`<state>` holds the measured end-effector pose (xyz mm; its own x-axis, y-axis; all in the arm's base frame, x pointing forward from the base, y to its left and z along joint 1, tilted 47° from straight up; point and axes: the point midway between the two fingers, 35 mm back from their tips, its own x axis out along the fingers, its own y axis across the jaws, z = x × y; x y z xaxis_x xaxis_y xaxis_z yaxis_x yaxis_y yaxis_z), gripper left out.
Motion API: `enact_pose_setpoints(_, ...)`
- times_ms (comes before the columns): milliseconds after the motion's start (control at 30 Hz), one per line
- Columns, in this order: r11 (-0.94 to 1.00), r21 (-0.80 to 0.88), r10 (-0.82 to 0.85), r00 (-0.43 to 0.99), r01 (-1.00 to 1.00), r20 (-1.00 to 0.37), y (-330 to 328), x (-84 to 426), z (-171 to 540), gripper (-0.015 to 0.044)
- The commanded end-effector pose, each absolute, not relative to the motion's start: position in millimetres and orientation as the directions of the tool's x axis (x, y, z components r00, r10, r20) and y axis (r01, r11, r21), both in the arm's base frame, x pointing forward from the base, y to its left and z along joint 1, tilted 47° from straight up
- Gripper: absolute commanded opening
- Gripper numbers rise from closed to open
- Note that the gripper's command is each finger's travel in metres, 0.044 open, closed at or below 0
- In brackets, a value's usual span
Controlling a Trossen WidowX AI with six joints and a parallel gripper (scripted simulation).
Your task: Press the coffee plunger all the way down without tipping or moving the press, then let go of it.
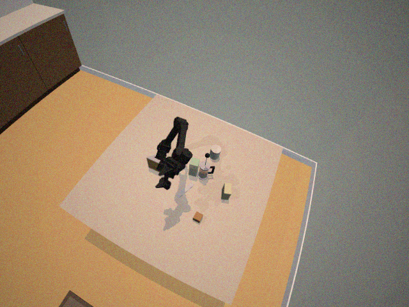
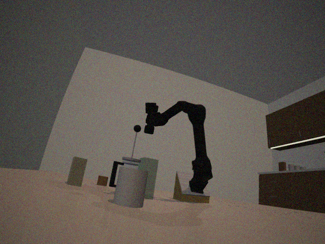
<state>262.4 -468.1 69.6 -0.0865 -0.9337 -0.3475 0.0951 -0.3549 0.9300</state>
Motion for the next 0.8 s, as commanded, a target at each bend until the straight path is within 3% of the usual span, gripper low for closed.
enact_pose_setpoints(0, -0.361, 0.926, -0.932, -0.077, 0.111, -0.354, -468, 263, 69, 0.0426)
enact_pose_setpoints(200, -0.405, 0.776, -0.841, 0.136, 0.483, -0.523, -451, 287, 65, 0.044)
enact_pose_setpoints(400, -0.122, 0.556, -0.567, 0.402, 0.822, -0.719, -399, 311, 67, 0.044)
enact_pose_setpoints(567, 0.248, 0.513, -0.257, 0.567, 0.821, -0.783, -341, 319, 82, 0.044)
enact_pose_setpoints(767, 0.435, 0.553, -0.07, 0.639, 0.711, -0.766, -304, 320, 99, 0.044)
